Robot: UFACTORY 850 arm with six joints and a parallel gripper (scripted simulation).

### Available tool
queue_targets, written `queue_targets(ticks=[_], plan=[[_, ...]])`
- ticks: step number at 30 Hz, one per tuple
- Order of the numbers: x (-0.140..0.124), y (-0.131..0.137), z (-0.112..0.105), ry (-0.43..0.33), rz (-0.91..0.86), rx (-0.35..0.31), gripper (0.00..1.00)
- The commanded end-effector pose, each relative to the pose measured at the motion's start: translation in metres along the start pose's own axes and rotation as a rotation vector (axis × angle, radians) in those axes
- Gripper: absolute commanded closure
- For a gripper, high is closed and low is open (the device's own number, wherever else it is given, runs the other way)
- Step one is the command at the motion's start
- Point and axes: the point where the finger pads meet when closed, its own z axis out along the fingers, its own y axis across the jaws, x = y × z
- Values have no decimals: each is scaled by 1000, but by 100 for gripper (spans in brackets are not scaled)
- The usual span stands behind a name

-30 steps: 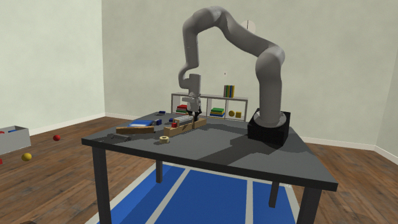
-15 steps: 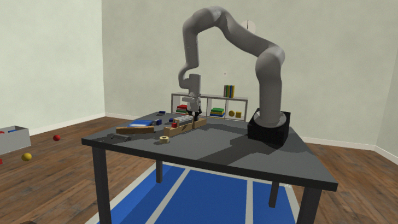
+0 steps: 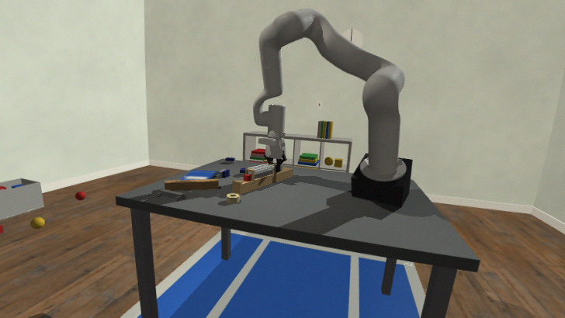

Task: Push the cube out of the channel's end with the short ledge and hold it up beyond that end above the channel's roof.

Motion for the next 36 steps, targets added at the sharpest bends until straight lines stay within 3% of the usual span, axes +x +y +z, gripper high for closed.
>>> queue_targets(ticks=[1, 6, 12, 25, 26, 28, 32, 36], plan=[[0, 1, -1, 0, 0, -2, 61], [0, 1, -10, 0, 0, -2, 61], [0, 1, -67, 0, 0, -2, 61], [0, 1, -70, 0, 0, -2, 61], [-1, 1, -70, 0, 0, -2, 100], [-17, 2, -70, -1, 0, -2, 100], [-73, 1, -70, 0, 0, -2, 100], [-79, 0, -68, 0, 0, -2, 100]])
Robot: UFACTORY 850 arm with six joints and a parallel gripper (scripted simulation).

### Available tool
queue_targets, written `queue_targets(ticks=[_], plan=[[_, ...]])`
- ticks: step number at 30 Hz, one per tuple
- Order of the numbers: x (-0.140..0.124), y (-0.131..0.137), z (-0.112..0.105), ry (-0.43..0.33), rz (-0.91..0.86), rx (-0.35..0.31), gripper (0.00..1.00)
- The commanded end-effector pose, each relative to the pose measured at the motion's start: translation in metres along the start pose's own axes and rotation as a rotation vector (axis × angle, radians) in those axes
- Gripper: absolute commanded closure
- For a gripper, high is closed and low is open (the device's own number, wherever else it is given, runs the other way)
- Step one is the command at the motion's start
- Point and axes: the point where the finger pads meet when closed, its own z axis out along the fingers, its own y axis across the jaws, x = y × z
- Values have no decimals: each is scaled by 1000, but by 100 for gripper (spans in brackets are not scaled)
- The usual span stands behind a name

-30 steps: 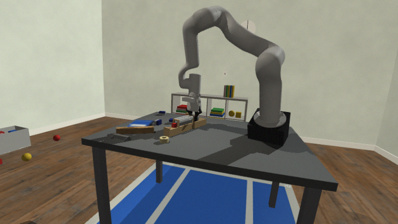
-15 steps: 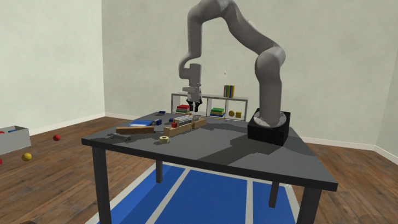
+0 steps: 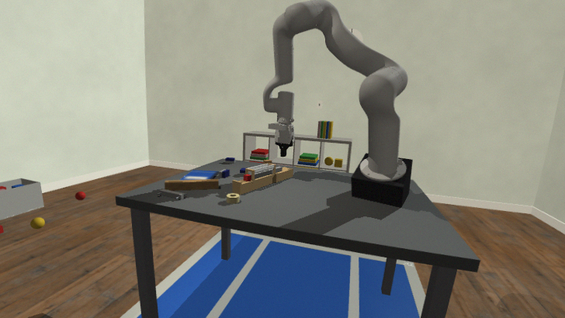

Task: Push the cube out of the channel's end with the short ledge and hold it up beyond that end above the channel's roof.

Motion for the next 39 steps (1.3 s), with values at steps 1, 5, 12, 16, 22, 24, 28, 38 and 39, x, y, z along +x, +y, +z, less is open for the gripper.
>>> queue_targets(ticks=[1, 5, 12, 16, 22, 24, 28, 38, 39], plan=[[-6, 3, 1, 2, -5, -3, 100], [-6, 3, 16, 2, -5, -3, 100], [-6, 3, 46, 2, -5, -3, 100], [-6, 3, 47, 2, -5, -3, 100], [-6, 3, 54, 2, -5, -3, 100], [-6, 3, 59, 2, -5, -3, 100], [-6, 3, 68, 2, -5, -3, 100], [-3, 3, 71, 2, -5, -3, 100], [-2, 3, 71, 2, -5, -3, 100]])
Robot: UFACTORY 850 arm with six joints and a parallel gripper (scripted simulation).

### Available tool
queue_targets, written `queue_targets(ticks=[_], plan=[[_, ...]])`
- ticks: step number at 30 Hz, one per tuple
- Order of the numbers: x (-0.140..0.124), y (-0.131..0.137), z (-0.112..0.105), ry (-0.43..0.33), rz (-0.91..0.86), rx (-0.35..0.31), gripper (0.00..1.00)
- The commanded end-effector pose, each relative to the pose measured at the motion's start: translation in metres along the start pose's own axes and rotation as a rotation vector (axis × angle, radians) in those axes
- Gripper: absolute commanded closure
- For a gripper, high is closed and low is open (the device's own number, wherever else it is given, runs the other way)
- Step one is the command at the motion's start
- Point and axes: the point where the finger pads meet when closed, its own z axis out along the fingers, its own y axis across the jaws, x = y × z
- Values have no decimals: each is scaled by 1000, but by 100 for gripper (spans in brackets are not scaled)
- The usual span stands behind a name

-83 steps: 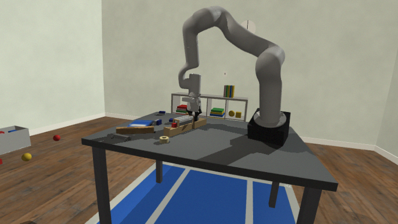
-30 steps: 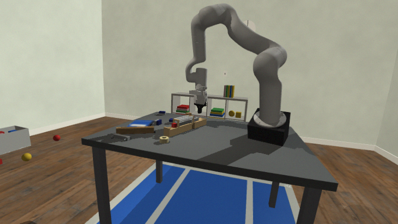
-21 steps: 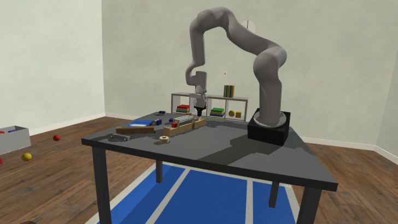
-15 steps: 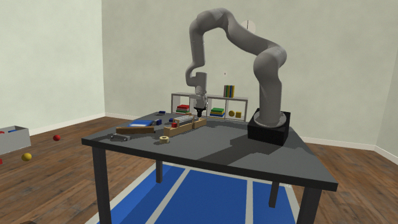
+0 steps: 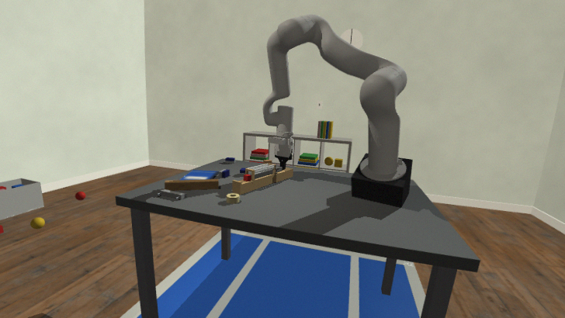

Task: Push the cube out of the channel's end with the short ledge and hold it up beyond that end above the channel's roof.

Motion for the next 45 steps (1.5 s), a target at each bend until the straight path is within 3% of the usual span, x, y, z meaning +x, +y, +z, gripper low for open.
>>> queue_targets(ticks=[1, 37, 39, 45], plan=[[3, 1, 0, 0, 0, -2, 100], [34, 1, -1, 0, 0, -2, 100], [34, 1, -10, 0, 0, -2, 100], [34, 1, -69, 0, 0, -2, 100]])
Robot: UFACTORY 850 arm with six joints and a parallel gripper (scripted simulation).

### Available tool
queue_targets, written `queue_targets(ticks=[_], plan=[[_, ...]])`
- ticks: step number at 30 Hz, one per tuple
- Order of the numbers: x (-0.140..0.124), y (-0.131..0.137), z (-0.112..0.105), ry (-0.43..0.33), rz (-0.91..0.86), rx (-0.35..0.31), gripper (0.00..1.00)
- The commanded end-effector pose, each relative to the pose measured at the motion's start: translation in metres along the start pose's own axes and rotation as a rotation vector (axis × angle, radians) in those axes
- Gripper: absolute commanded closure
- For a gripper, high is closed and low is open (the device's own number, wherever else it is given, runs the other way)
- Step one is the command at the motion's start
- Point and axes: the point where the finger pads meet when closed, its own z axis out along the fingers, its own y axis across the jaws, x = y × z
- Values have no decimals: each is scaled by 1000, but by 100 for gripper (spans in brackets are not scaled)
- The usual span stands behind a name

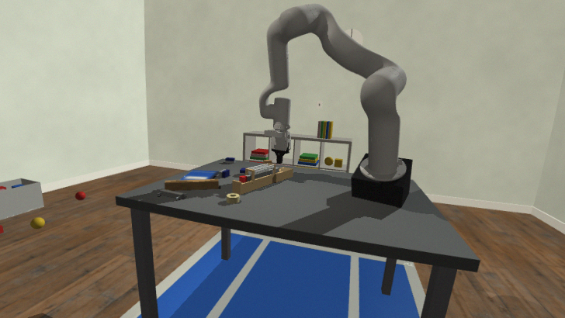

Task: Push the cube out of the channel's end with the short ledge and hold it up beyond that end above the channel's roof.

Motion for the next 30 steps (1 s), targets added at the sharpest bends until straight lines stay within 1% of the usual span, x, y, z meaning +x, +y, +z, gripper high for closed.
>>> queue_targets(ticks=[1, 13, 15, 16, 17, 18, 20, 21, 22, 24, 29, 30], plan=[[1, 1, -33, 0, 1, 5, 100], [1, 1, -34, 0, 1, 5, 100], [6, 2, -34, -1, 1, 5, 100], [18, 5, -34, -3, 0, 6, 100], [38, 9, -33, -6, 0, 6, 100], [64, 14, -33, -9, 0, 6, 100], [64, 14, -33, -9, 0, 6, 100], [97, 17, -33, -12, 0, 6, 100], [121, 17, -33, -13, 0, 5, 100], [141, 12, -33, -10, 0, 4, 100], [223, 3, -33, 0, 1, 4, 100], [239, 1, -33, 0, 1, 4, 56]])
